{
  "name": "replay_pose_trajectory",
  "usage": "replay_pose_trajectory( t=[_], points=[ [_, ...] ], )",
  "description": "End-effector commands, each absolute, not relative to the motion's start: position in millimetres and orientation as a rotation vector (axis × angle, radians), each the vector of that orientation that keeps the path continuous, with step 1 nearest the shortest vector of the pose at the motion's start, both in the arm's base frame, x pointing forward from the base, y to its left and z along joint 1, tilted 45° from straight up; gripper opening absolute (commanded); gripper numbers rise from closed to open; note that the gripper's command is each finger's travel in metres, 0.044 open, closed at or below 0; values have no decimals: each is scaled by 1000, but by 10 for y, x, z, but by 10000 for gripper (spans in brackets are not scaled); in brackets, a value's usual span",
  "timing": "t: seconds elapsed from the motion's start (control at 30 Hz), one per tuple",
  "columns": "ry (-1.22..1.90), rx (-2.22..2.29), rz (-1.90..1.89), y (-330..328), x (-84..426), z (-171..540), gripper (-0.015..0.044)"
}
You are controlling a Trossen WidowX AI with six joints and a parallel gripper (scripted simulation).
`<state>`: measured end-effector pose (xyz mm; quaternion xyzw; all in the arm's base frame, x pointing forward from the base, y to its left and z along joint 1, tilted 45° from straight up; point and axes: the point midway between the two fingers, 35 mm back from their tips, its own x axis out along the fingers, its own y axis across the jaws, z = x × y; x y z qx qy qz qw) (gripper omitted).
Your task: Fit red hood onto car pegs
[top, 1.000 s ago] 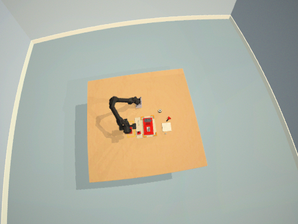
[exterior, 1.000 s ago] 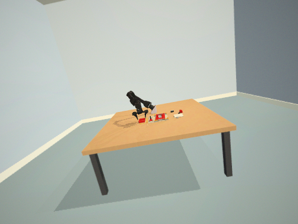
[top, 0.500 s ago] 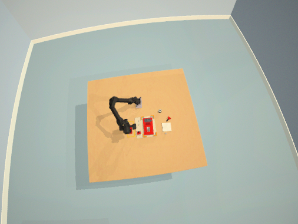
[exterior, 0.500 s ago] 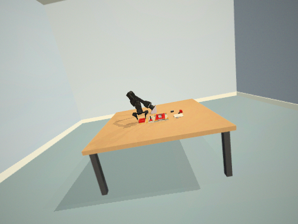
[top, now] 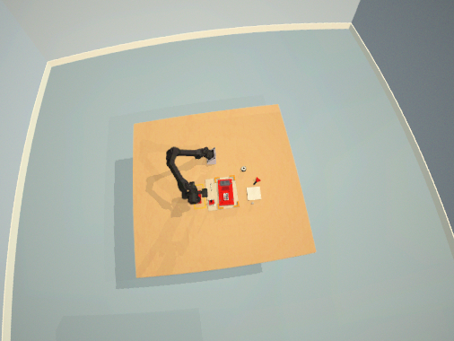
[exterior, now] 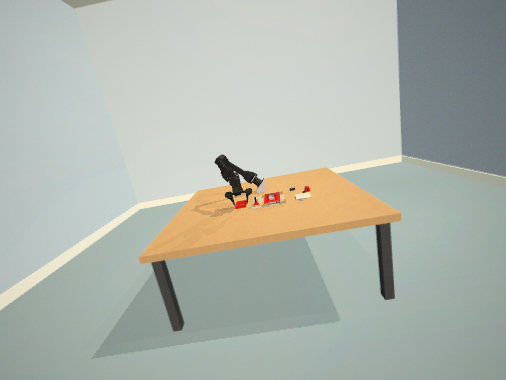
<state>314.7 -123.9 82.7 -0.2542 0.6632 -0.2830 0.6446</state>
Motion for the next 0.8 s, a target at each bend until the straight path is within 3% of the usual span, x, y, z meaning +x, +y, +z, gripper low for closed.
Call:
replay_pose_trajectory(
  t=[0.0,0.1,0.23,0.53,0.77],
  points=[
    [1518,-588,-641,-1255,3130,800,440],
    [1517,-588,-641,-1265,3129,790,440],
    [1510,-579,-644,-1253,3145,813,335],
    [1510,-579,-644,-1253,3145,813,275],
    [1511,-580,-644,-1190,3148,874,91]
  ],
)
